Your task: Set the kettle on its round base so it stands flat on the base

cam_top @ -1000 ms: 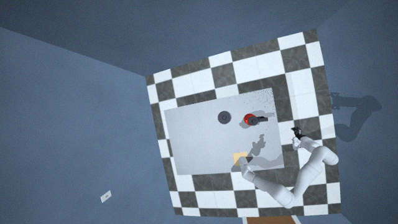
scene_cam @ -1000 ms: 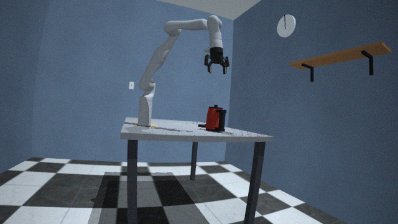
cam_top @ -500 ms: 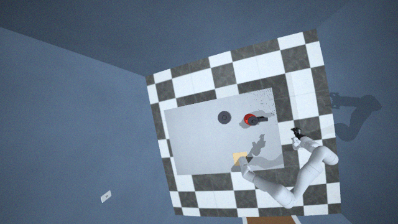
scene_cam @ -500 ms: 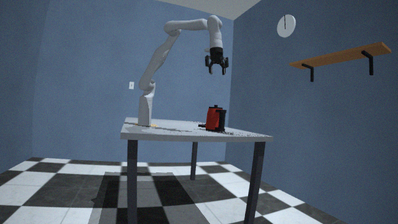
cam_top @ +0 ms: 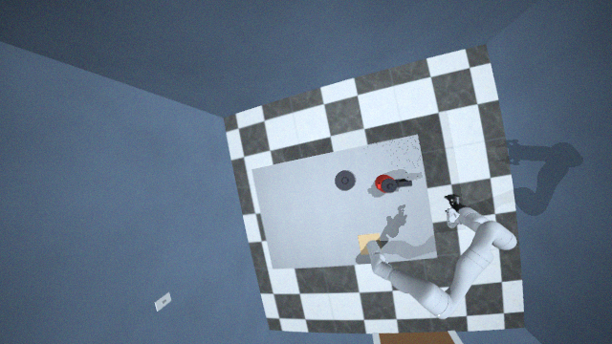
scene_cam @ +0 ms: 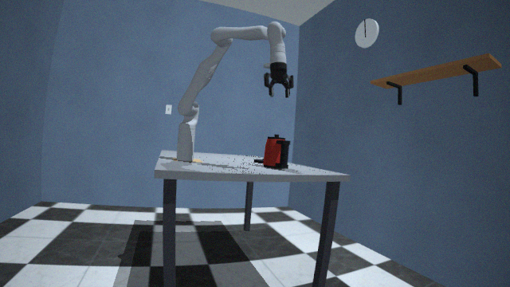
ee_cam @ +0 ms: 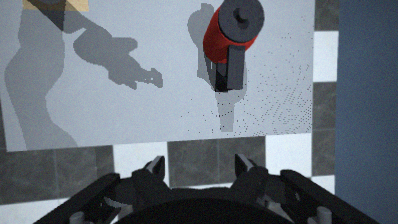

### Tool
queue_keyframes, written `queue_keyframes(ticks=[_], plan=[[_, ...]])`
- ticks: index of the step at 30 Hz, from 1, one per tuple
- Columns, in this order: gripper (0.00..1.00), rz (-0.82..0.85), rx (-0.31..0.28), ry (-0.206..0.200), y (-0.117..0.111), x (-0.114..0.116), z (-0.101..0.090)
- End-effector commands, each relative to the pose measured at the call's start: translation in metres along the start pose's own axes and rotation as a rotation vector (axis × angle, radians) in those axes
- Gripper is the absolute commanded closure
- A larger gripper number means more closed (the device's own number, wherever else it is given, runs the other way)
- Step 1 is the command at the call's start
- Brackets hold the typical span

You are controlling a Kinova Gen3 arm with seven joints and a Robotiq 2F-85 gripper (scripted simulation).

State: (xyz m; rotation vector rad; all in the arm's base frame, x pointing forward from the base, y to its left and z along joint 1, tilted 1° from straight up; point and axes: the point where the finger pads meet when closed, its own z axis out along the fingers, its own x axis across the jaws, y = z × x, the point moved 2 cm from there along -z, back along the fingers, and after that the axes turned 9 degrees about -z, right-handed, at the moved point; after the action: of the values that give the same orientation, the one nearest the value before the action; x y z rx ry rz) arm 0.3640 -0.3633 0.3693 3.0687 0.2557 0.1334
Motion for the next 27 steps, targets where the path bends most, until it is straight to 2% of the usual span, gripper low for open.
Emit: queue_keyframes(ticks=[1,12,27], plan=[[0.20,-0.006,0.003,-0.001,-0.005,0.007,0.002],[0.20,0.007,0.016,-0.014,-0.026,0.031,0.012],[0.20,0.034,0.036,-0.046,-0.077,0.078,0.032]])
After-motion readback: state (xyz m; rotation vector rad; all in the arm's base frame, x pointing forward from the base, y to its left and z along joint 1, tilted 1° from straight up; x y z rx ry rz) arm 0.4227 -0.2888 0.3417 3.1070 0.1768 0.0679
